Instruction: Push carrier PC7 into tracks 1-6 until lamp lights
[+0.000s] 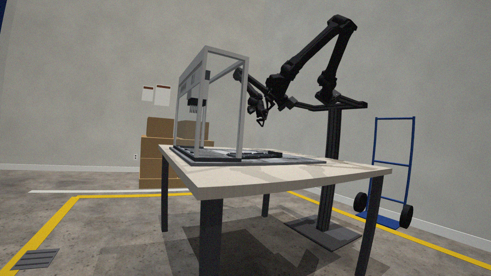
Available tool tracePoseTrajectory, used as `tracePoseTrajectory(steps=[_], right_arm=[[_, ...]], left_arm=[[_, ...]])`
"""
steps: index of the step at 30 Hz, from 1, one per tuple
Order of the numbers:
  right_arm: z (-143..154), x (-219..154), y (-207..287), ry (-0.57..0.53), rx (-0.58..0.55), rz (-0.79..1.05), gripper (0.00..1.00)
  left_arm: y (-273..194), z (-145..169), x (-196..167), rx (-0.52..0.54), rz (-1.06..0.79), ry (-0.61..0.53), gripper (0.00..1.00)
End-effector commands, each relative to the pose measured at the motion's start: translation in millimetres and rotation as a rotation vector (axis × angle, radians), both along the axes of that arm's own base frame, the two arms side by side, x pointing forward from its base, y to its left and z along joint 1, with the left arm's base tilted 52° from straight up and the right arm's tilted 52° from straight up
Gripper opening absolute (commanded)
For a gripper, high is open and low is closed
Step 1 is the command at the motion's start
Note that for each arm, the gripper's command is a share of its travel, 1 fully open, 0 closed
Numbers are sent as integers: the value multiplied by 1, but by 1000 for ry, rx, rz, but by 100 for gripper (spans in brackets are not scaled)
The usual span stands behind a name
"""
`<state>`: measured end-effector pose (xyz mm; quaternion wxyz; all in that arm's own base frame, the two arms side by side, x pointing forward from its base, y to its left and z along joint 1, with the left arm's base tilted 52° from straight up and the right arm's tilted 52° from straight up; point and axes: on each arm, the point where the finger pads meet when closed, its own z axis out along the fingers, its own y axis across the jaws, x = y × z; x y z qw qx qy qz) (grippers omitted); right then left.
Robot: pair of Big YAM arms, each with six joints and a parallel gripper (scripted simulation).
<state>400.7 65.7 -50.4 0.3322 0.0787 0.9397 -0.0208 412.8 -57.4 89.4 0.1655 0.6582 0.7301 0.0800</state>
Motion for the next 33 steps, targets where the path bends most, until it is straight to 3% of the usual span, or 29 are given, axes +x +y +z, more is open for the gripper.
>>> tracePoseTrajectory(steps=[1,11,21,28,33], right_arm=[[25,20,38,-63,-82,323,100],[45,33,68,-133,-171,601,100],[77,42,115,-283,-301,969,100],[92,45,132,-365,-381,1123,100],[113,44,159,-488,-475,1307,100]], left_arm=[[-12,12,19,-16,51,-146,100],[-14,6,41,-17,107,-265,100],[-16,12,69,-17,171,-441,100],[-16,14,77,-16,190,-494,100],[-17,15,84,-13,207,-538,100]])
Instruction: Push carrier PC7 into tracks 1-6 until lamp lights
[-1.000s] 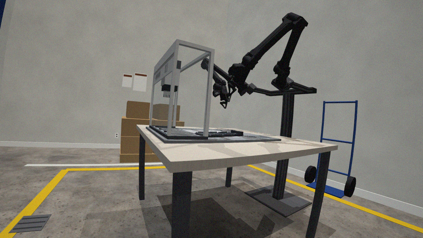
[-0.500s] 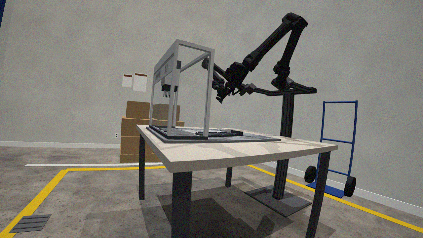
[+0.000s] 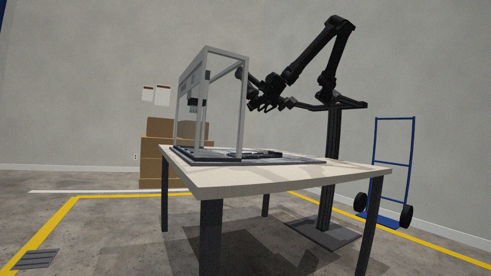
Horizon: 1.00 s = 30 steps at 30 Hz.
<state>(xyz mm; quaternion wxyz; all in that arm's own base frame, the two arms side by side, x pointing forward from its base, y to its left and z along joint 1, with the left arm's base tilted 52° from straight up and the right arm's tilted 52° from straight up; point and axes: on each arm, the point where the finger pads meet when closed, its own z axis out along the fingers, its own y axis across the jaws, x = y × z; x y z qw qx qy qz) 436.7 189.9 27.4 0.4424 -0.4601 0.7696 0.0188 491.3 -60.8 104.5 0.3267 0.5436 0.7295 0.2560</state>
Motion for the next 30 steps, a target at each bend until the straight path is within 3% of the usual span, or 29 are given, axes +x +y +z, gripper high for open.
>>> tracePoseTrajectory(steps=[1,9,18,22,30], right_arm=[[38,8,38,-203,-96,272,100],[68,3,66,-400,-168,505,100],[69,-1,74,-398,-138,539,100],[69,0,74,-399,-138,539,100],[69,0,74,-399,-139,538,100]], left_arm=[[-13,0,6,-15,3,-53,100],[-12,7,8,-15,11,-80,100],[-13,7,8,-15,9,-80,100],[3,16,-2,-18,31,-52,100],[-10,23,-20,-17,10,-60,100]])
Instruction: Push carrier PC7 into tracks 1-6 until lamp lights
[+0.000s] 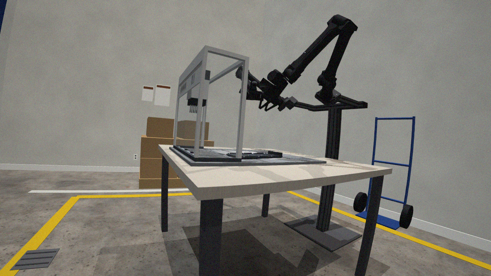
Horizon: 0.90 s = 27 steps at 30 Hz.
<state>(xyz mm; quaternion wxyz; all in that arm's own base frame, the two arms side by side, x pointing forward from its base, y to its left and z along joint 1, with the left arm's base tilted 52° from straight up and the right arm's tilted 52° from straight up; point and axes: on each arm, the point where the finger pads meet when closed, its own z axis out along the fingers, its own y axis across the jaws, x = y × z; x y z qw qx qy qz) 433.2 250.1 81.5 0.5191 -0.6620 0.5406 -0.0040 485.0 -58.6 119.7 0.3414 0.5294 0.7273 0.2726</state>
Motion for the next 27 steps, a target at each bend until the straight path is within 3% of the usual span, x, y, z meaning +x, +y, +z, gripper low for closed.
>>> tracePoseTrajectory(steps=[1,5,7,13,15,16,27], right_arm=[[15,3,14,-41,3,34,100],[15,3,14,-41,3,34,100],[15,3,14,-41,3,34,100],[3,7,2,-43,-25,28,100],[3,7,2,-43,-25,28,100],[-4,9,-9,-47,-43,23,100],[-87,4,-129,-38,-132,12,100]], left_arm=[[-13,7,-22,-15,-12,-7,100],[-14,16,-39,-14,-12,-9,100],[-15,18,-35,5,-25,-12,77],[-6,-37,-26,123,-22,49,9],[-6,-37,-26,123,-22,49,9],[-4,-45,-23,143,-16,56,0],[20,-143,3,366,50,155,0]])
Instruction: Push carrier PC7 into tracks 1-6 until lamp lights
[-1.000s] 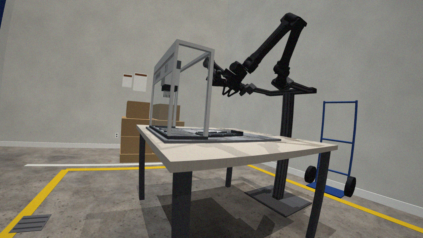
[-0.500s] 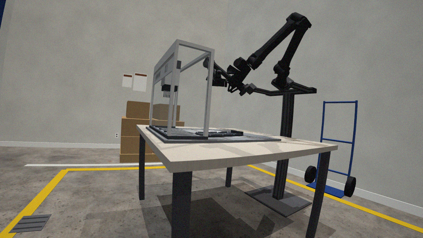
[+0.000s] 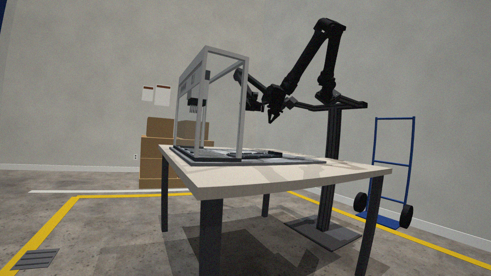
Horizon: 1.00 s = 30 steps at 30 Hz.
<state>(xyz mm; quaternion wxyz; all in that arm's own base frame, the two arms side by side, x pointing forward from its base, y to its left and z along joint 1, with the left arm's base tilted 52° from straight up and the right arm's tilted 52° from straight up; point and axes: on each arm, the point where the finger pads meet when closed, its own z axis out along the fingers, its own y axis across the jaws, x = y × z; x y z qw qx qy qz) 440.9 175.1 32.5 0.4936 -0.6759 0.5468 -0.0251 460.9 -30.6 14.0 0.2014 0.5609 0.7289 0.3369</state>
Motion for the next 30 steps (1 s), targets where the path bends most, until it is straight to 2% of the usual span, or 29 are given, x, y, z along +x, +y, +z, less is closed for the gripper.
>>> tracePoseTrajectory(steps=[1,3,5,11,18,25,30], right_arm=[[-44,-6,-65,-40,-63,26,100],[-57,-13,-84,-34,-62,20,100],[-57,-13,-84,-34,-62,20,100],[-81,-32,-123,-15,-36,-5,100],[-91,-46,-135,27,3,-28,100],[-85,-44,-129,12,0,-13,100],[-85,-44,-130,12,-1,-14,100]], left_arm=[[-5,-47,28,120,-27,19,0],[-1,-65,32,161,-16,39,0],[-1,-65,32,161,-16,39,0],[21,-119,42,279,33,100,0],[34,-164,50,379,72,148,0],[40,-174,51,402,91,157,0],[40,-166,56,392,103,137,0]])
